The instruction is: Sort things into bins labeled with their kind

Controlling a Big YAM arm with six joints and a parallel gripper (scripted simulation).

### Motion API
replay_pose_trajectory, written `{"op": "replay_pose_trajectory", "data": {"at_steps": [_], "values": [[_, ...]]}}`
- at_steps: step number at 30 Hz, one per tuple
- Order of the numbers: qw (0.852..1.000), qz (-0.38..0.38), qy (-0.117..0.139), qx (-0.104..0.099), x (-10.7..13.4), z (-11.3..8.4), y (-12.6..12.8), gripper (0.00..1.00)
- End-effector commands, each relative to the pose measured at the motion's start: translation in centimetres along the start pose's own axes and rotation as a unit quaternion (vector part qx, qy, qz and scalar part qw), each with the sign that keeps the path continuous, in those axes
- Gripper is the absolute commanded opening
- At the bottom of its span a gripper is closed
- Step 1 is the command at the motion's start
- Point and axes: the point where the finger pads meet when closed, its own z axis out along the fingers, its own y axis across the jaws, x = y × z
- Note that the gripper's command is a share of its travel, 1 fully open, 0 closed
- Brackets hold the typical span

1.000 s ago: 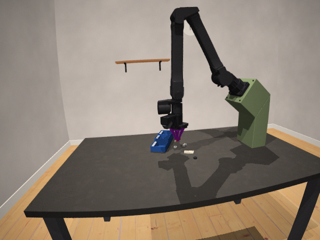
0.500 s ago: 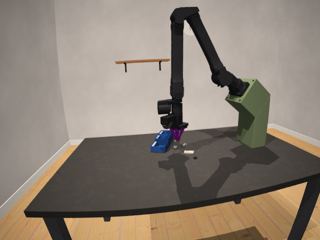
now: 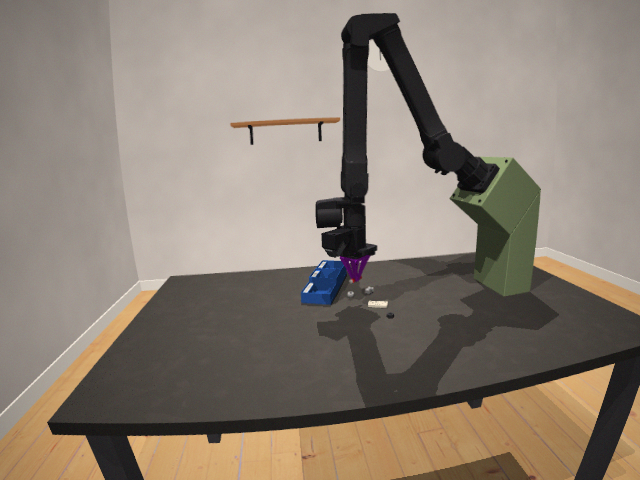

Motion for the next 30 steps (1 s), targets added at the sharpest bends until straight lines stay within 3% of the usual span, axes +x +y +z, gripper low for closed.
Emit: {"op": "replay_pose_trajectory", "data": {"at_steps": [1,2,6,27,30], "values": [[1.0,-0.002,-0.005,0.004,-0.3,-0.9,-0.4,0.04],[1.0,-0.003,-0.008,0.01,-0.4,-1.0,-1.6,0.04],[1.0,-0.002,0.004,-0.001,1.1,-0.2,-2.0,0.04],[1.0,0.0,0.003,0.001,7.6,-0.3,-11.7,0.04],[0.997,-0.075,0.003,0.001,8.6,-0.3,-13.3,0.04]]}}
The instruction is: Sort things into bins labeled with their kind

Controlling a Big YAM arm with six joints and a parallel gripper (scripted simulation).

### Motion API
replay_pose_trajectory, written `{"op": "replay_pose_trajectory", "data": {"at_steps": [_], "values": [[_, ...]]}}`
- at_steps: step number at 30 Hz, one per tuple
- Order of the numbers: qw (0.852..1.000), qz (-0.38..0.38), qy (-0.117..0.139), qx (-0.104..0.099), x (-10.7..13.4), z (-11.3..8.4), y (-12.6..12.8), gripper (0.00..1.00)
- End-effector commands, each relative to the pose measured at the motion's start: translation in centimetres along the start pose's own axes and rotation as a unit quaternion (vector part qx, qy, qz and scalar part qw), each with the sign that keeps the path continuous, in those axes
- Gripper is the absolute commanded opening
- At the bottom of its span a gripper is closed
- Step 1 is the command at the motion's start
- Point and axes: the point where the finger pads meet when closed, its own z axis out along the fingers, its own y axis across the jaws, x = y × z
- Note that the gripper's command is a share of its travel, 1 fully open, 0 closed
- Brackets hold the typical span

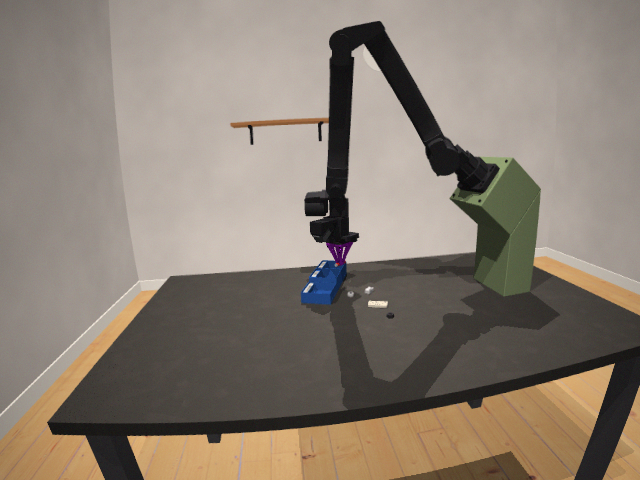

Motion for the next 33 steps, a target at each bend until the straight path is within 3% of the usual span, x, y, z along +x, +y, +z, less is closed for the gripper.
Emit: {"op": "replay_pose_trajectory", "data": {"at_steps": [1,9,13,16,17,20,23,26,28,33], "values": [[0.997,-0.079,0.006,0.0,1.5,-0.1,-2.2,0.04],[0.989,-0.147,0.002,0.005,3.6,-0.1,-5.2,0.04],[0.977,-0.212,0.006,0.003,4.9,-0.2,-7.0,0.04],[0.97,-0.244,0.0,-0.005,3.9,0.2,-6.6,0.04],[0.967,-0.253,-0.004,0.008,2.6,-0.7,-7.1,0.04],[0.969,-0.248,-0.001,-0.001,3.2,-0.5,-5.8,0.04],[0.973,-0.232,0.011,-0.007,5.3,-0.2,-5.7,0.04],[0.972,-0.233,0.01,-0.005,5.2,-0.2,-6.0,0.04],[0.969,-0.248,-0.001,-0.001,3.3,-0.1,-6.3,0.04],[0.971,-0.24,0.003,0.005,3.9,-0.3,-6.6,0.04]]}}
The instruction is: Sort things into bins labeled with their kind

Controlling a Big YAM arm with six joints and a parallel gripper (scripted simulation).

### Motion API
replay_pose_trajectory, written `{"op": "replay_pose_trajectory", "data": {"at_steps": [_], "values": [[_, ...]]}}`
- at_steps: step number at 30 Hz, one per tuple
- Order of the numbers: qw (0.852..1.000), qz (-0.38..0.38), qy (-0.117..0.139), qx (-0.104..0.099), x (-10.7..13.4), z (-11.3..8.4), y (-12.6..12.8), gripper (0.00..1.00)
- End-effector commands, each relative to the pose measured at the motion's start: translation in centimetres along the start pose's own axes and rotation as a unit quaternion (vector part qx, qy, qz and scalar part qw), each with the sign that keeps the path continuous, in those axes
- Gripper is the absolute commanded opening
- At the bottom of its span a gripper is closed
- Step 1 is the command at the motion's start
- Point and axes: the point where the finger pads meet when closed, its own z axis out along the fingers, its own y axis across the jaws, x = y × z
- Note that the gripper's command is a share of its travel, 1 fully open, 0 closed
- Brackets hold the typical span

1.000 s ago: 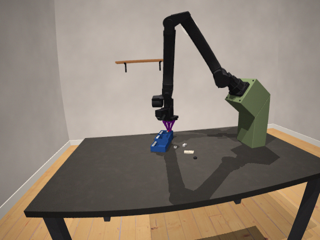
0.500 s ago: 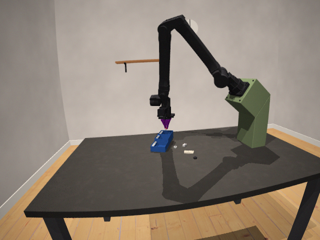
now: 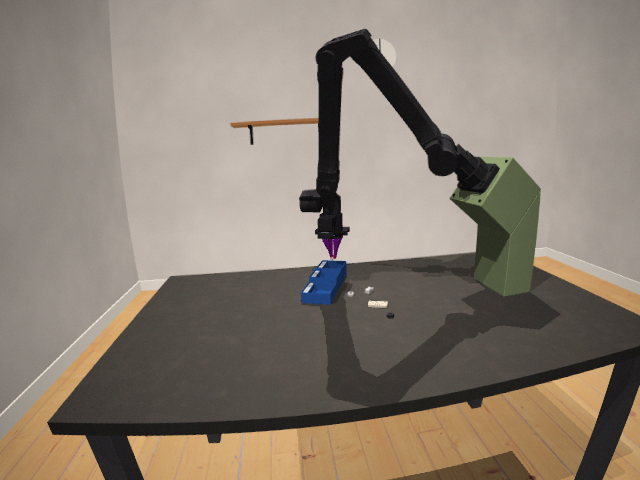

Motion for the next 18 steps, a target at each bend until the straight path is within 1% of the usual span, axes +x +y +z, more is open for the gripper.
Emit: {"op": "replay_pose_trajectory", "data": {"at_steps": [1,2,3,4,5,6,8,10,11,13,18], "values": [[1.0,0.001,0.004,-0.001,0.6,-0.3,-0.2,0.04],[1.0,-0.001,0.002,0.005,0.1,-0.4,-0.5,0.04],[1.0,0.002,0.005,-0.002,0.7,-0.3,-0.1,0.04],[1.0,0.003,0.005,-0.002,0.8,-0.3,-0.1,0.04],[1.0,0.001,0.002,-0.001,0.4,0.3,-0.3,0.04],[1.0,-0.003,-0.002,0.004,-0.2,0.7,-0.8,0.04],[1.0,-0.001,-0.002,0.004,-0.2,1.2,-0.7,0.04],[1.0,-0.001,-0.002,0.004,-0.2,1.2,-0.7,0.04],[1.0,0.004,0.001,0.002,0.3,1.2,-0.2,0.04],[1.0,-0.001,-0.002,0.004,-0.2,1.8,-0.7,0.04],[1.0,-0.001,-0.002,0.004,-0.2,2.8,-0.6,0.04]]}}
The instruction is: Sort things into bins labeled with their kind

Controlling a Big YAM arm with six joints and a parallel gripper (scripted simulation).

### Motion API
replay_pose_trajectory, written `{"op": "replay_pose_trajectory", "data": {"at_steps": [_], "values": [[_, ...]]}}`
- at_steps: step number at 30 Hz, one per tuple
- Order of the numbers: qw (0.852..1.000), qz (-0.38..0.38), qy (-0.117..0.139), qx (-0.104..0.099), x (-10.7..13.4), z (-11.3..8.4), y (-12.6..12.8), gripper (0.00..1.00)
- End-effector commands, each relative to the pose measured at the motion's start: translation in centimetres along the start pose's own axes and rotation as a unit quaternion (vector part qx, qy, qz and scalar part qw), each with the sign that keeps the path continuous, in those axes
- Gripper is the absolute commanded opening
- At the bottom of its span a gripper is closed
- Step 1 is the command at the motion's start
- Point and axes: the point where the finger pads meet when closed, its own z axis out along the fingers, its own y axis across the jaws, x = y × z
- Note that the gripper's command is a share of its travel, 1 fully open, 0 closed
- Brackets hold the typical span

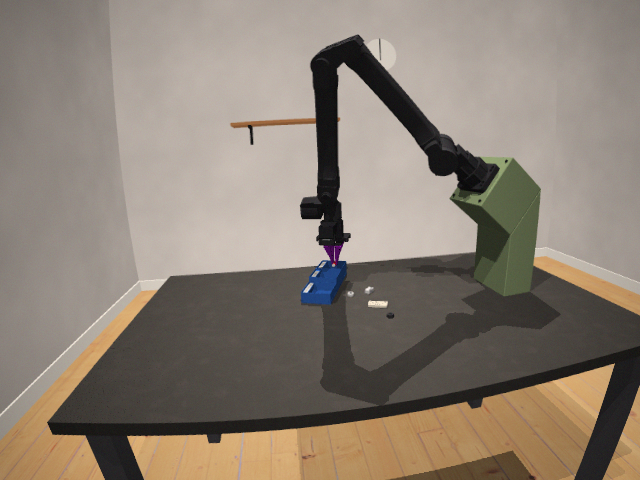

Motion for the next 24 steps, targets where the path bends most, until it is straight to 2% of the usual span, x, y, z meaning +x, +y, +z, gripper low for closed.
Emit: {"op": "replay_pose_trajectory", "data": {"at_steps": [1,9,10,16,18,20,22,23,24], "values": [[1.0,-0.002,-0.003,0.011,-0.3,0.8,-1.0,0.04],[1.0,-0.001,-0.003,0.01,-0.3,2.0,-0.9,0.04],[1.0,0.005,0.002,0.009,0.4,2.0,-0.6,0.04],[1.0,-0.001,-0.003,0.009,-0.3,3.4,-0.9,0.04],[1.0,0.004,0.004,0.016,0.6,2.8,-1.4,0.04],[1.0,-0.003,0.005,0.028,0.4,1.8,-2.4,0.04],[1.0,-0.002,0.002,0.021,0.1,2.3,-2.1,0.04],[1.0,-0.002,0.001,0.011,0.1,2.6,-1.1,0.04],[1.0,-0.002,0.001,0.011,0.1,2.6,-1.1,0.04]]}}
